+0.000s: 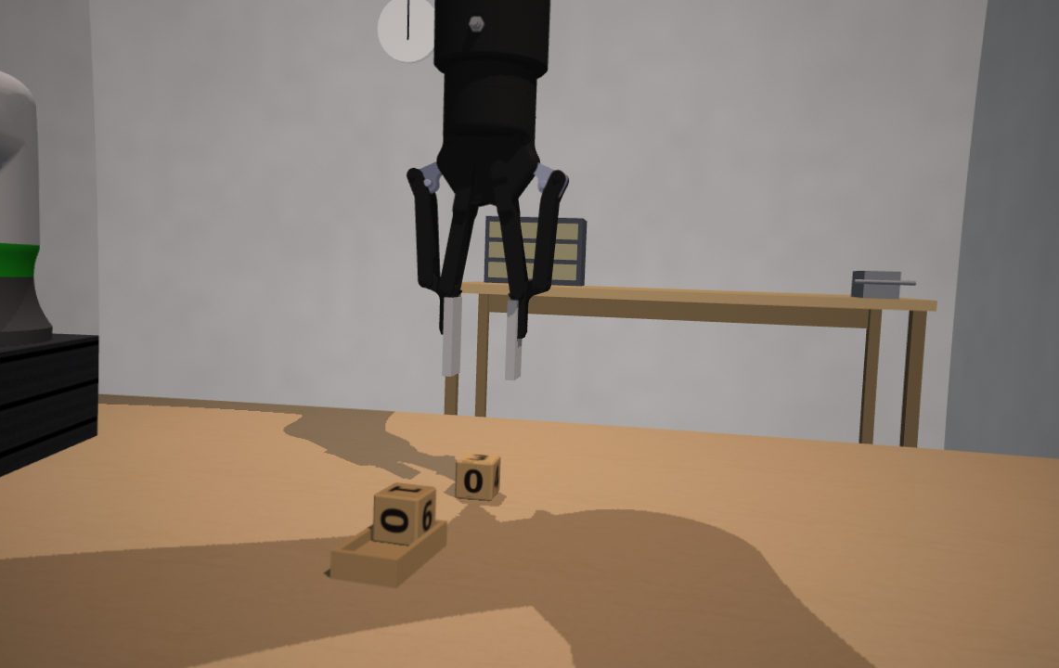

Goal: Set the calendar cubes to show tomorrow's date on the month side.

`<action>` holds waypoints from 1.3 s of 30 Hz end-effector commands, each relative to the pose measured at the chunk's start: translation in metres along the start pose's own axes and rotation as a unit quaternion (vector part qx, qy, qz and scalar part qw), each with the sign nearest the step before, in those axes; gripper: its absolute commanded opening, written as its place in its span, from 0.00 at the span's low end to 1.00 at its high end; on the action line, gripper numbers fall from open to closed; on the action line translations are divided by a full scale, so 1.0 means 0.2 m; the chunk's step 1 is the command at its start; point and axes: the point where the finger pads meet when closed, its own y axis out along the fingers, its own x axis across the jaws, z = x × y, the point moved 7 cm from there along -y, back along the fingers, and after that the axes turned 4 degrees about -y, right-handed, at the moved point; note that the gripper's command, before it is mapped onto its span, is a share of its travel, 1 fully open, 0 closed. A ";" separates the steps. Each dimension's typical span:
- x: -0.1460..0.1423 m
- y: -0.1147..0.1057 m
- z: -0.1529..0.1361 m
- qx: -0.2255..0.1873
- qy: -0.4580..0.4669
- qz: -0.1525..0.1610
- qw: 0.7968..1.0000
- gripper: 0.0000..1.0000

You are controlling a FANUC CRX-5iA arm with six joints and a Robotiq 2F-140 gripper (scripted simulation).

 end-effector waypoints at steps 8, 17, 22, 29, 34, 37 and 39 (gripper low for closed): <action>0.00 0.00 0.00 0.000 0.000 0.000 1.000 1.00; 0.00 0.00 0.00 0.000 0.000 0.000 1.000 1.00; 0.00 0.01 0.00 0.000 -0.001 0.000 1.000 1.00; 0.00 0.04 0.00 0.000 -0.004 0.000 1.000 1.00; 0.00 0.04 0.00 0.000 -0.004 0.000 1.000 0.36; 0.00 0.04 0.00 0.000 -0.004 0.000 1.000 0.36; 0.00 0.04 0.00 0.000 -0.004 0.000 1.000 0.36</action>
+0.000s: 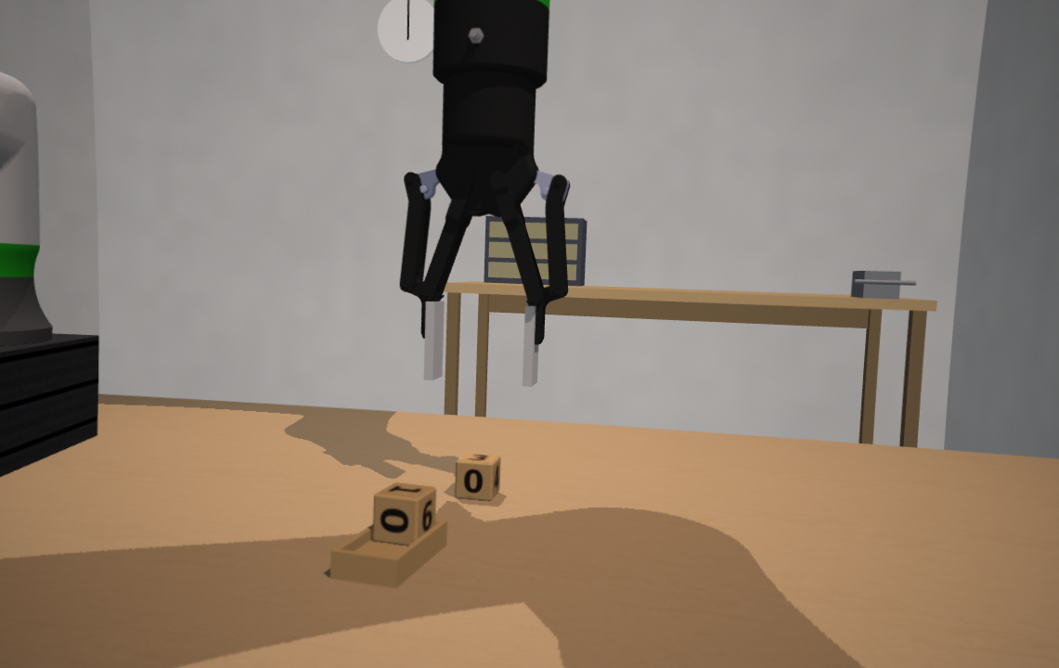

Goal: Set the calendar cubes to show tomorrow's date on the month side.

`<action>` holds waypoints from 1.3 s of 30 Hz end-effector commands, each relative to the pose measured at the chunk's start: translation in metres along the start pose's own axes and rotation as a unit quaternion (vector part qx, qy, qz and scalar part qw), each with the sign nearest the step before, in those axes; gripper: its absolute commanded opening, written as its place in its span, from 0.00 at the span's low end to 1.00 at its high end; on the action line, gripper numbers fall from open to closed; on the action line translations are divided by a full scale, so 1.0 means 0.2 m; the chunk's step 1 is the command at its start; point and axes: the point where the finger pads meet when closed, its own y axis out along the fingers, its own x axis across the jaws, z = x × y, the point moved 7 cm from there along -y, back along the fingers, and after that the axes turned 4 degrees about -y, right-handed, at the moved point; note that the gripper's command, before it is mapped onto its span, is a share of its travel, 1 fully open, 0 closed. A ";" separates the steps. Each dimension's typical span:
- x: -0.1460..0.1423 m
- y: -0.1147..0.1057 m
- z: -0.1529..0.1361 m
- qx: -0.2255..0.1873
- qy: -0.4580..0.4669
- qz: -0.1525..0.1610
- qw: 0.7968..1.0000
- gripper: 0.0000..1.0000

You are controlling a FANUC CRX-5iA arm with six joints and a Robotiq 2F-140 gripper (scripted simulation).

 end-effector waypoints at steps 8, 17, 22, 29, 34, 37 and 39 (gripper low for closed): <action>0.00 0.00 0.00 0.000 0.000 0.000 1.000 0.36; 0.00 0.00 0.00 0.000 0.000 0.000 1.000 0.36; 0.00 0.00 0.00 0.000 0.000 0.000 1.000 0.36; 0.00 0.00 0.00 0.000 0.000 0.000 1.000 0.36; 0.00 0.01 0.00 0.000 0.000 0.000 1.000 0.36; 0.00 0.01 0.00 0.000 0.000 0.000 1.000 0.36; 0.00 0.02 0.00 0.000 0.000 0.000 1.000 0.36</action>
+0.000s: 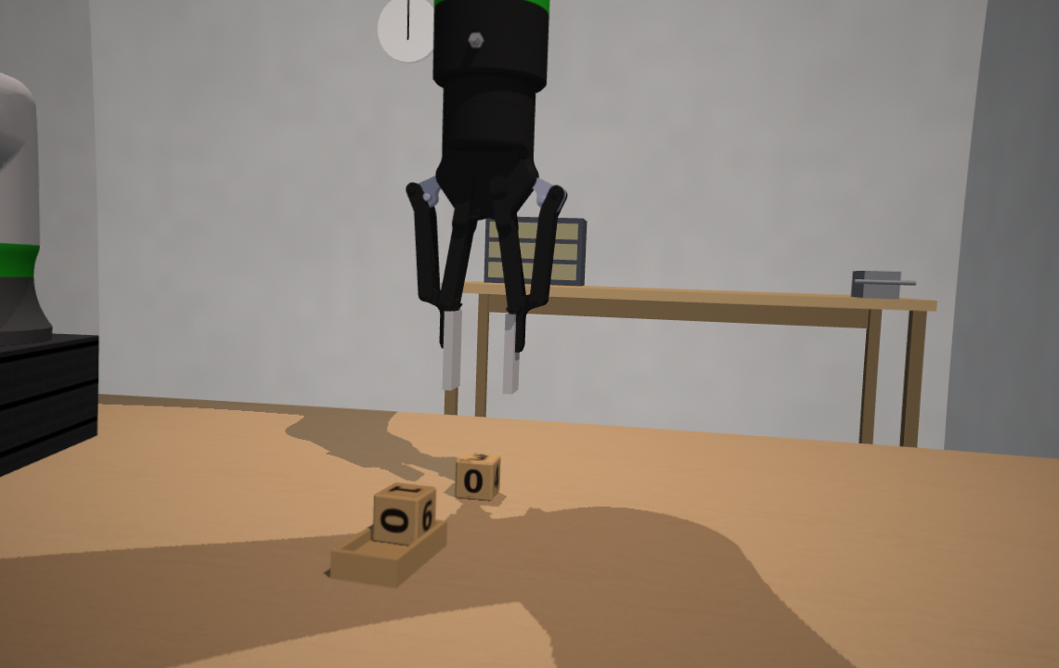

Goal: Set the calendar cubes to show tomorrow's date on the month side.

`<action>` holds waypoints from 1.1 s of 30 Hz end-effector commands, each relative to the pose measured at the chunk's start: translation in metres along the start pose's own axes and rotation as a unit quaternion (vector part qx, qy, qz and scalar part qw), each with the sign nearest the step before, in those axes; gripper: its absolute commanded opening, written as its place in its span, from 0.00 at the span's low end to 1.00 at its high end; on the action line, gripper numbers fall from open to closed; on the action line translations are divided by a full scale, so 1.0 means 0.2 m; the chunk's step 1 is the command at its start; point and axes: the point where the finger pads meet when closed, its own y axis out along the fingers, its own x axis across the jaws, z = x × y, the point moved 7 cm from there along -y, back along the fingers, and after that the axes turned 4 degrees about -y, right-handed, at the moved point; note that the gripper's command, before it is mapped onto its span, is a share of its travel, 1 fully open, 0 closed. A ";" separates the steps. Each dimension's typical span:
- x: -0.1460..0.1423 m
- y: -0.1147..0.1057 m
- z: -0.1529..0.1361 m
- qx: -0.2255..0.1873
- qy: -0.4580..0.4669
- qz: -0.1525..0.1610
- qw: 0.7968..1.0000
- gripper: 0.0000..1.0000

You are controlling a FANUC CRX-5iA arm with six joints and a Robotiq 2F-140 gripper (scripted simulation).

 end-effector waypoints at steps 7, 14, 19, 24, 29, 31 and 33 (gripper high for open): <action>0.00 0.03 0.00 0.000 0.000 0.000 1.000 0.36; 0.00 0.08 0.00 0.000 0.000 0.000 1.000 0.36; 0.00 0.10 0.00 0.000 0.000 0.000 1.000 0.36; 0.00 0.15 0.00 0.000 0.000 0.000 1.000 0.36; 0.00 0.18 0.00 0.000 0.000 0.000 1.000 0.36; 0.00 0.20 0.00 0.000 0.000 0.000 1.000 0.36; 0.00 0.21 0.00 0.000 0.000 0.000 1.000 0.36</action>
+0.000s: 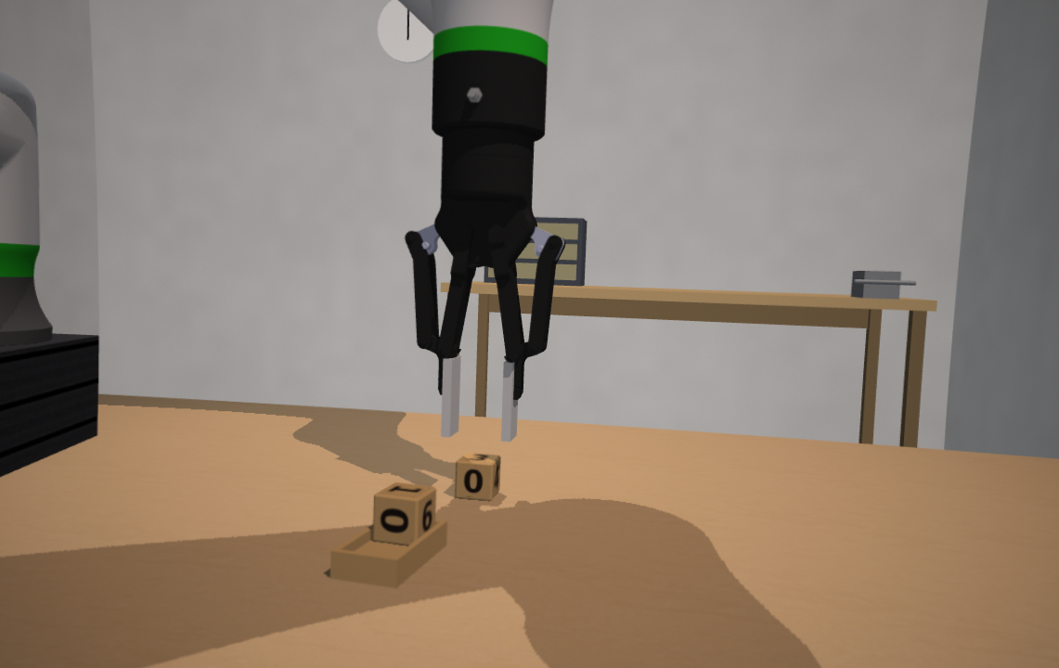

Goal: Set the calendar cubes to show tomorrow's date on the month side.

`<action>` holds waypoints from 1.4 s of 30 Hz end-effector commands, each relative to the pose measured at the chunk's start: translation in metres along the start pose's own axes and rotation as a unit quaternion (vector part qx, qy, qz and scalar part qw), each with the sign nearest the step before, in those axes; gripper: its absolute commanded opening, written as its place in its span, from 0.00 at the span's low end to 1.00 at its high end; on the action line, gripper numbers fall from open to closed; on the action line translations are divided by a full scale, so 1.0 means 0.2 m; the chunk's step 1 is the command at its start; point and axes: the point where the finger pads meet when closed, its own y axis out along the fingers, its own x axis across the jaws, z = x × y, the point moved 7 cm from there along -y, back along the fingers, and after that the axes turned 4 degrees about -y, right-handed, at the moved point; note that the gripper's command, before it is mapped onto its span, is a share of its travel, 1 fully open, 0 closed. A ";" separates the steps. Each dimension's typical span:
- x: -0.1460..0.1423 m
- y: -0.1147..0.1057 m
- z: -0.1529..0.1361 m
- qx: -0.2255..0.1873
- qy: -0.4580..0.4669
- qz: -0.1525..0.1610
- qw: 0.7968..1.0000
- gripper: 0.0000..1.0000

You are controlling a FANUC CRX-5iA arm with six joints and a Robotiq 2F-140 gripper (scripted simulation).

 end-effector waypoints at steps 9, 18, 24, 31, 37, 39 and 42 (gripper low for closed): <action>0.00 0.04 0.00 0.000 0.000 0.000 1.000 0.36; 0.00 0.05 0.00 0.000 0.000 0.000 1.000 0.36; 0.00 0.05 0.00 0.000 0.000 0.000 1.000 0.36; 0.00 0.05 0.00 0.000 0.000 0.000 1.000 0.36; 0.00 0.05 0.00 0.000 0.000 0.000 1.000 0.36; 0.00 0.05 0.00 0.000 0.000 0.000 1.000 0.36; 0.00 0.05 0.00 0.000 0.000 0.000 1.000 0.36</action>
